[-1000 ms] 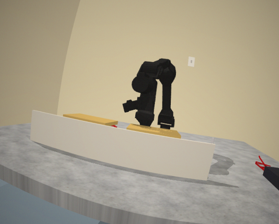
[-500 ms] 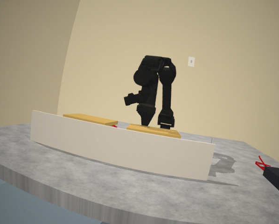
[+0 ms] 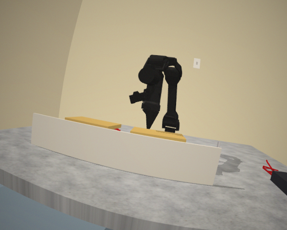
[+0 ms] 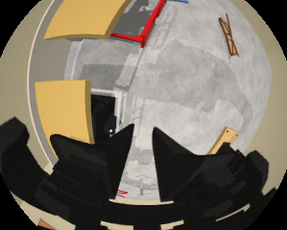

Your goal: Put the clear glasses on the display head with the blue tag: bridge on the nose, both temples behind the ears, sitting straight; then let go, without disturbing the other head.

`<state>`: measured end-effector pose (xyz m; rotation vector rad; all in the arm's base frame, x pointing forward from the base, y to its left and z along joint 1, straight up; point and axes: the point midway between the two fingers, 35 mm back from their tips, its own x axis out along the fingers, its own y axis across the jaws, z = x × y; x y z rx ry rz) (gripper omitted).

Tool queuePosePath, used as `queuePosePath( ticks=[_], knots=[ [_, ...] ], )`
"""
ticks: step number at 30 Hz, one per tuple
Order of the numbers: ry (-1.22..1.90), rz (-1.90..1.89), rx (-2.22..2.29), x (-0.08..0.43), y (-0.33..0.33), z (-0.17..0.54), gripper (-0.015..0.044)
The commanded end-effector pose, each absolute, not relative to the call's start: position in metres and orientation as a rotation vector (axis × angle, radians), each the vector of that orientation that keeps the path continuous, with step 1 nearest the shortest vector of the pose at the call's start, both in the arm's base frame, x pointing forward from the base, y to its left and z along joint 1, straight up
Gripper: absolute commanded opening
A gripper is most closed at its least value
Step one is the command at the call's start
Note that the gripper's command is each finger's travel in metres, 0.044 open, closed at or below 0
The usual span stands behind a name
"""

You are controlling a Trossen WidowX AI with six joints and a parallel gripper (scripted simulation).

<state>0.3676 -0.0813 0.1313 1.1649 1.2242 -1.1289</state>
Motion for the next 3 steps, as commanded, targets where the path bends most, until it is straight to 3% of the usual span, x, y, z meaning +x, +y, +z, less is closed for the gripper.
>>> queuePosePath(
  ticks=[1,3],
  knots=[
    [1.222,-1.126,1.157,0.3586,-0.0821,0.1346,0.0108],
    [1.222,-1.126,1.157,0.3498,-0.0828,0.1386,0.0108]
  ],
)
